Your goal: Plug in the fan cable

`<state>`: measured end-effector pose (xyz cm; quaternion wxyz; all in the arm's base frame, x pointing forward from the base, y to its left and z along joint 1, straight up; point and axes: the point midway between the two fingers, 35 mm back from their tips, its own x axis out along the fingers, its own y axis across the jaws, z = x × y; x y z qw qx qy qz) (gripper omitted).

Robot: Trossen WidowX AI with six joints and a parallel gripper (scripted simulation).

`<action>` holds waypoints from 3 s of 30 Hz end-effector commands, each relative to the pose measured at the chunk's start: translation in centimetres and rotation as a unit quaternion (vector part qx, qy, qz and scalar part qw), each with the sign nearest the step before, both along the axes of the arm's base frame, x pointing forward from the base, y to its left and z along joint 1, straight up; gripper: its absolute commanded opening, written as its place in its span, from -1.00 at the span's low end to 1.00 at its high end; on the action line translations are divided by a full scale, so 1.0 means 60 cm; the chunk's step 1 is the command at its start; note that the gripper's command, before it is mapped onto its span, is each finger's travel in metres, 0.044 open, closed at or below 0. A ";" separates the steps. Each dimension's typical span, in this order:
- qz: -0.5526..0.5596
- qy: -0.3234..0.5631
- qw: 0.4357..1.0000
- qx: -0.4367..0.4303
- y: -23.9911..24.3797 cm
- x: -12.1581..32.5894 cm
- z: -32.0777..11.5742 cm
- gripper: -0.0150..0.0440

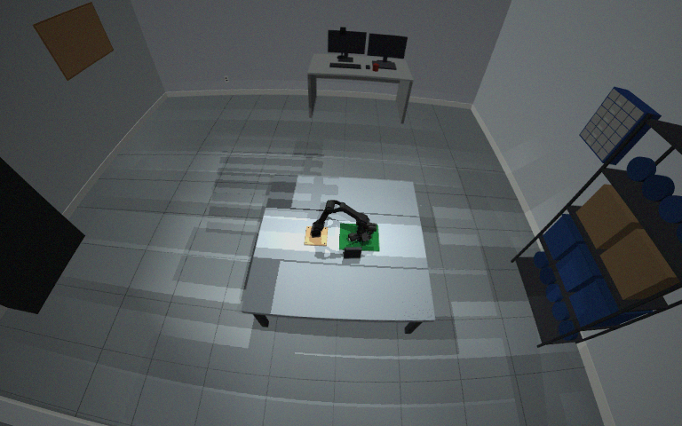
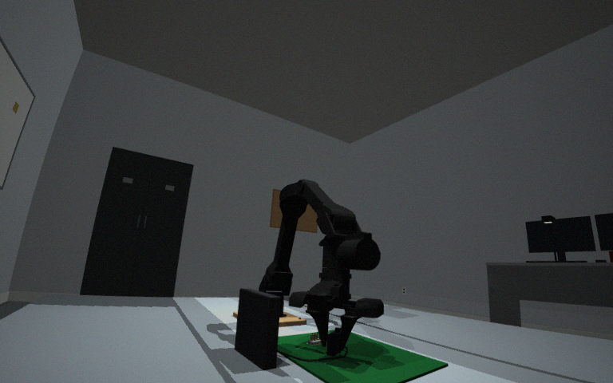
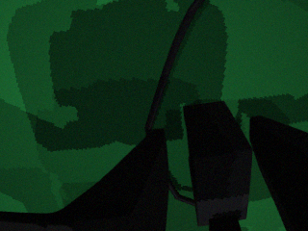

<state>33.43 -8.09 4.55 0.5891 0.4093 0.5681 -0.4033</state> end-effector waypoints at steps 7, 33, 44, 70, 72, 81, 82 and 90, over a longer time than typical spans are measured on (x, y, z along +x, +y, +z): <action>0.000 0.000 1.000 0.000 0.000 0.000 0.005 -0.49; 0.251 0.004 0.968 -0.005 0.007 -0.022 0.083 -0.49; 0.430 0.006 0.903 -0.009 0.013 -0.039 0.083 -0.49; 0.781 0.008 0.625 -0.018 0.027 -0.080 0.081 -0.49; 0.802 0.008 0.597 -0.019 0.028 -0.083 0.081 -0.49; 0.885 0.008 0.465 -0.021 0.032 -0.097 0.079 -0.49; 0.893 0.008 0.449 -0.021 0.033 -0.099 0.079 -0.49; 0.947 0.008 0.321 -0.022 0.036 -0.112 0.077 -0.49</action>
